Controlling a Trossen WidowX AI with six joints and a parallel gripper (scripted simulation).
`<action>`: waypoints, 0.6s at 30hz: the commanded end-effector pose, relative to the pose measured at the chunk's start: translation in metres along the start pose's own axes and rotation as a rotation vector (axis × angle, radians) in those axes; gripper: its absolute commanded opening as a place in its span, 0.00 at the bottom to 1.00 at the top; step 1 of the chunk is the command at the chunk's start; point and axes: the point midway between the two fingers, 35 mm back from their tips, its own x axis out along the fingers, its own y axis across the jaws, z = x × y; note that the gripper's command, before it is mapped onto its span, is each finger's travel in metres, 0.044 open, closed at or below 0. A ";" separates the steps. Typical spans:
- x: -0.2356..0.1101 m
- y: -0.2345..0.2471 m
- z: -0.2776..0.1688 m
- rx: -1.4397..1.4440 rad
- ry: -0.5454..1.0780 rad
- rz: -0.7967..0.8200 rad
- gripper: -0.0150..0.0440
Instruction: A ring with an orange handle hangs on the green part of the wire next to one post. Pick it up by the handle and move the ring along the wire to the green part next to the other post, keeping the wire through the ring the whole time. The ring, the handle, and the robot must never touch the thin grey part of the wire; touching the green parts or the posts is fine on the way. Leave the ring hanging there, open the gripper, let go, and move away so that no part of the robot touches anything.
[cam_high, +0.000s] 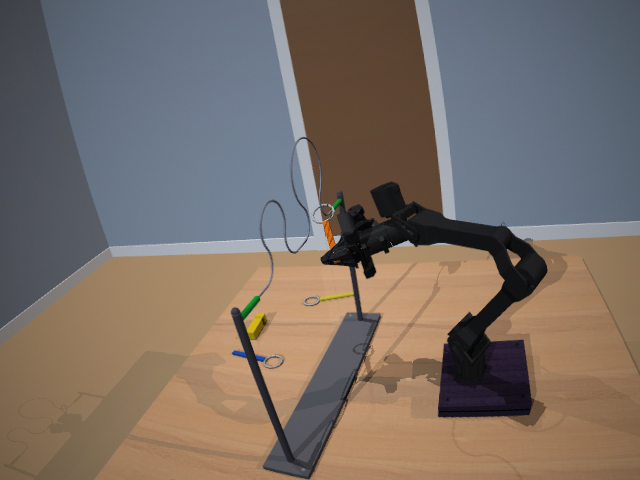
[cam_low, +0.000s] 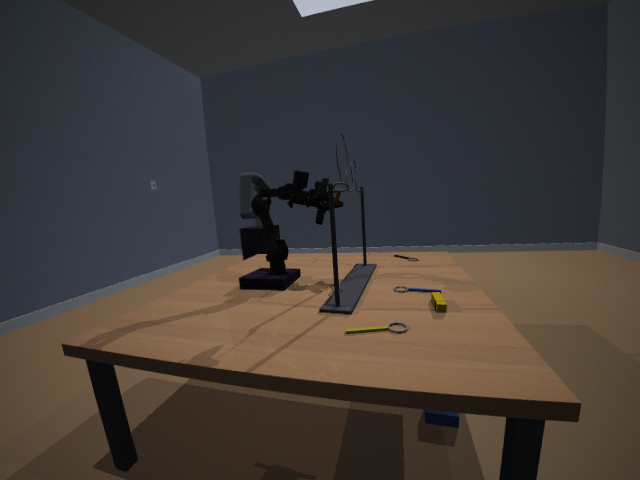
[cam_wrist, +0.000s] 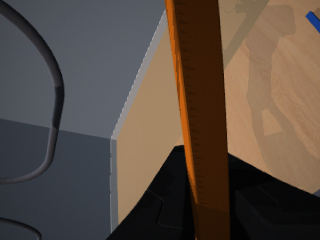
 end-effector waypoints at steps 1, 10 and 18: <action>-0.007 0.014 0.002 0.053 0.043 0.034 0.00; -0.014 0.034 0.005 0.168 0.093 0.090 0.00; -0.015 0.041 0.006 0.216 0.094 0.111 0.00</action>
